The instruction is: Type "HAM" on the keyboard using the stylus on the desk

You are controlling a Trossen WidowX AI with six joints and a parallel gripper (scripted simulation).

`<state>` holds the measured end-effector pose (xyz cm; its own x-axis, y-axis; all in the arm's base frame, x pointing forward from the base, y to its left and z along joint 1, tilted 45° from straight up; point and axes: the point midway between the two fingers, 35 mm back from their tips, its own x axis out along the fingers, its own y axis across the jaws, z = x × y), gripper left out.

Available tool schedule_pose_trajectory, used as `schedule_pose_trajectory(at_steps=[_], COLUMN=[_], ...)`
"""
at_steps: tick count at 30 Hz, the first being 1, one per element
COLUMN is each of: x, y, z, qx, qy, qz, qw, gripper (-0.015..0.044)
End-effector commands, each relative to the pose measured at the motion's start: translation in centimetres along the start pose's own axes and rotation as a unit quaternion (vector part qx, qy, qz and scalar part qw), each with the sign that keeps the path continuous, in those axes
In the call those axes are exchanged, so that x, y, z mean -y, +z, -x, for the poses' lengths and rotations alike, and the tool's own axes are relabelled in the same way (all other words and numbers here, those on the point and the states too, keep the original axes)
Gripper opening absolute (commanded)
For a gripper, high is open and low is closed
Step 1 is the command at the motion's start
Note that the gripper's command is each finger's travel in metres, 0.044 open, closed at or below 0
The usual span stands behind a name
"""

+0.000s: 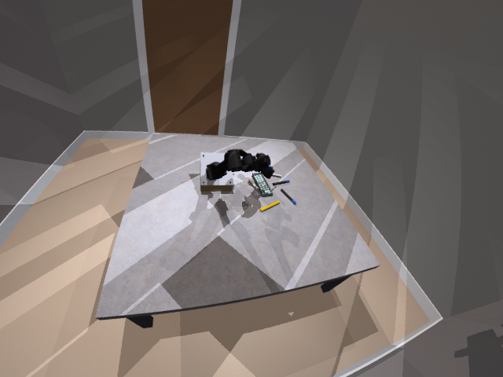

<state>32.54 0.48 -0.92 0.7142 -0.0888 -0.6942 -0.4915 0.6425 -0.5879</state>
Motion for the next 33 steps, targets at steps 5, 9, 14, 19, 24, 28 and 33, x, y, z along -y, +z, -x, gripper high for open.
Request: schedule_pose_trajectory(at_steps=[5,9,14,19,24,28,33], x=[-0.1,-0.1,-0.1,-0.2,-0.2,-0.2,-0.2], y=[-1.3,-1.3,-1.5,-1.7,-2.0,-2.3,-2.5], z=[-0.6,-0.7,-0.9,-1.0,-1.2,-1.3,-1.4], qx=[0.0,0.0,0.0,0.0,0.0,0.0,0.0], qy=[0.003,0.003,0.003,0.003,0.003,0.003,0.003], qz=[0.003,0.003,0.003,0.003,0.003,0.003,0.003], qw=[1.0,1.0,1.0,1.0,1.0,1.0,1.0], gripper=[0.0,0.0079,0.0081,0.0081,0.0081,0.0081,0.0081])
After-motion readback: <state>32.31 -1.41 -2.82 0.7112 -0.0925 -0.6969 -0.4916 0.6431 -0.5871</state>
